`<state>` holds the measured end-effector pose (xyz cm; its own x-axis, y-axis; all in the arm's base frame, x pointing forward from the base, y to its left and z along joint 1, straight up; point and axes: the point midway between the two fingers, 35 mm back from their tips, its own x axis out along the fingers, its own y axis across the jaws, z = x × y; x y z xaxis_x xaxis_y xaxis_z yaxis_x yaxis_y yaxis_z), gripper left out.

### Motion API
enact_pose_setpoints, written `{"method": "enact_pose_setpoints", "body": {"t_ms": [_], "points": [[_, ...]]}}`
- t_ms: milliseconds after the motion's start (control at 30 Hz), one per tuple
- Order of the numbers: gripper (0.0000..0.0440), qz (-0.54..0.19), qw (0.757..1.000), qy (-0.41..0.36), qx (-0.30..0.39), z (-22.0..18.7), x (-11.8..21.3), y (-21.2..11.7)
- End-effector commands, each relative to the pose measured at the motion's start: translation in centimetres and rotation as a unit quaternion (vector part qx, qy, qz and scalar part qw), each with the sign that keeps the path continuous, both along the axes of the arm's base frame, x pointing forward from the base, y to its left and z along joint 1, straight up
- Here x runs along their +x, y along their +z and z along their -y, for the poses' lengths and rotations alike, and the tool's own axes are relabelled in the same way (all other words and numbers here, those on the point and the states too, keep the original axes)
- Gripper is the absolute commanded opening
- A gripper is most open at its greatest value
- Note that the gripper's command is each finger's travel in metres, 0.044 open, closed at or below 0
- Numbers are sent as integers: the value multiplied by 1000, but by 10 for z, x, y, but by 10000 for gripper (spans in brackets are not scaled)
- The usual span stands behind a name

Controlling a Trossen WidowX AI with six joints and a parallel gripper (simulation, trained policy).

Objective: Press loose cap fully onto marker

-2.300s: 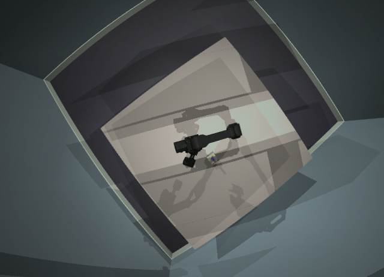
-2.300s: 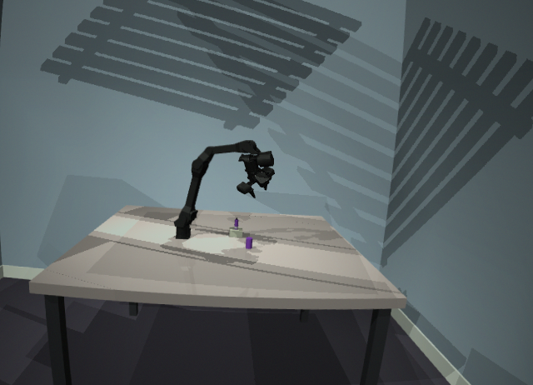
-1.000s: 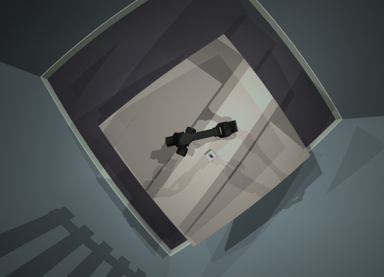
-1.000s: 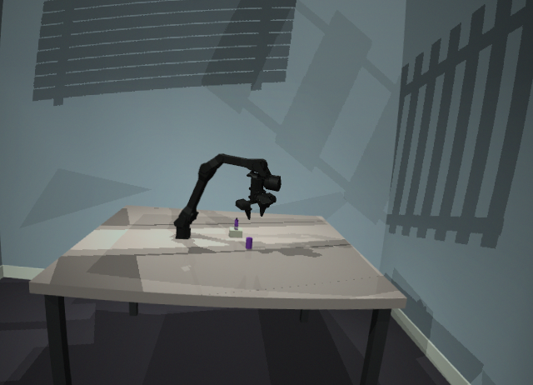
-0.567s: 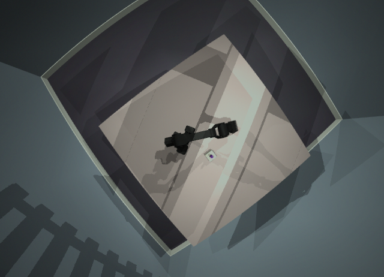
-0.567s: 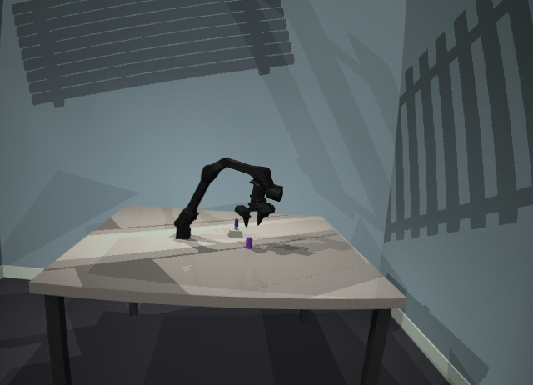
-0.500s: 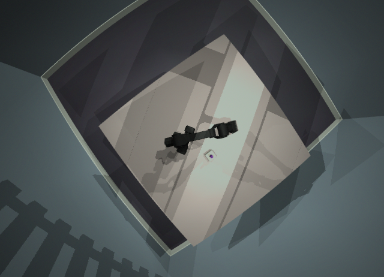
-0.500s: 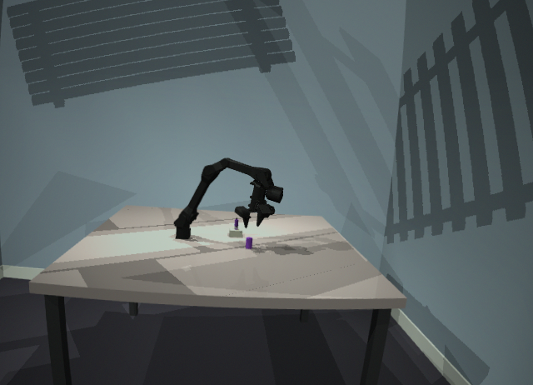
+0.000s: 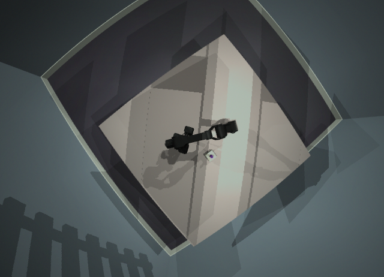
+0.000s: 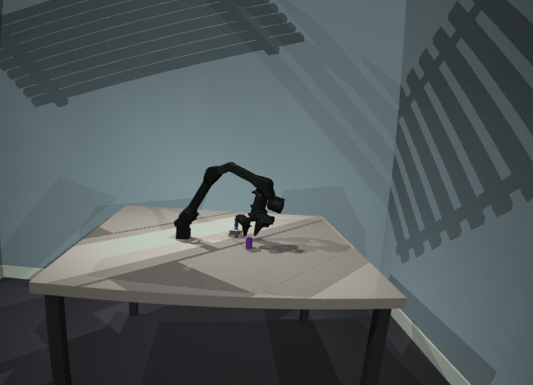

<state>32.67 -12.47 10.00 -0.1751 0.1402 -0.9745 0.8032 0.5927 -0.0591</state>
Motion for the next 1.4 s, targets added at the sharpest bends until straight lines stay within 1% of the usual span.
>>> {"method": "enact_pose_setpoints", "body": {"t_ms": [0,333,433,467,633,1000,1367], "points": [[280,-11,1000,13,0,-1,-3,-13],[258,-23,999,49,-1,-4,-8,-37],[235,-25,998,59,-3,-5,-10,-40],[217,-24,998,62,-5,-5,-10,-41],[87,-14,997,75,-15,-5,-9,-34],[63,30,992,119,-44,-21,5,5],[55,43,986,157,-40,-72,6,34]]}}
